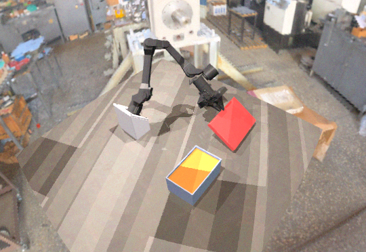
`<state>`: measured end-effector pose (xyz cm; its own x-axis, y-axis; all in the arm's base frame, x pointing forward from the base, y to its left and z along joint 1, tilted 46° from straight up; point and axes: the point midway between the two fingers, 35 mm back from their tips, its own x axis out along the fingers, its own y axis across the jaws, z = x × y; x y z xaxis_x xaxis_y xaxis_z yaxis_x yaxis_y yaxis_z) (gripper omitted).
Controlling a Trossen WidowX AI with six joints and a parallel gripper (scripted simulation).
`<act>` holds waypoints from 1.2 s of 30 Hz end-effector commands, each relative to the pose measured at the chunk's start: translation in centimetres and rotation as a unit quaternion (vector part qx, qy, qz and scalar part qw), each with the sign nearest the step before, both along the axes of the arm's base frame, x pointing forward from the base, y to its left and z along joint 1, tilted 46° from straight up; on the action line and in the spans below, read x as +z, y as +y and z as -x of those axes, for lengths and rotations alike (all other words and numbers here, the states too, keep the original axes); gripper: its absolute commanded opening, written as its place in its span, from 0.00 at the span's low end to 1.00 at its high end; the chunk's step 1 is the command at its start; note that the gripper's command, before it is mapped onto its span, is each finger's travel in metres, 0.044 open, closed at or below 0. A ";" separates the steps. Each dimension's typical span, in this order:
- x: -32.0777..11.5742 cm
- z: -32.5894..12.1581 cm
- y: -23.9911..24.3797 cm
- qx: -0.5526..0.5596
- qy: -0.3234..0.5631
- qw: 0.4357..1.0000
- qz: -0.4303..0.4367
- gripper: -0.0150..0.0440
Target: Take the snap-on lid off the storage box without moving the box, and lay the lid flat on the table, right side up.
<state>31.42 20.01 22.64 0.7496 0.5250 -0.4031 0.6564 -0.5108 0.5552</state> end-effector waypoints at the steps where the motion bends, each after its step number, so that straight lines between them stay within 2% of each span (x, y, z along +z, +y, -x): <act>1: -0.2 -0.2 0.1 -0.007 -0.002 1.000 -0.001 0.25; 36: -2.1 -0.1 2.1 -0.007 -0.001 1.000 -0.001 0.25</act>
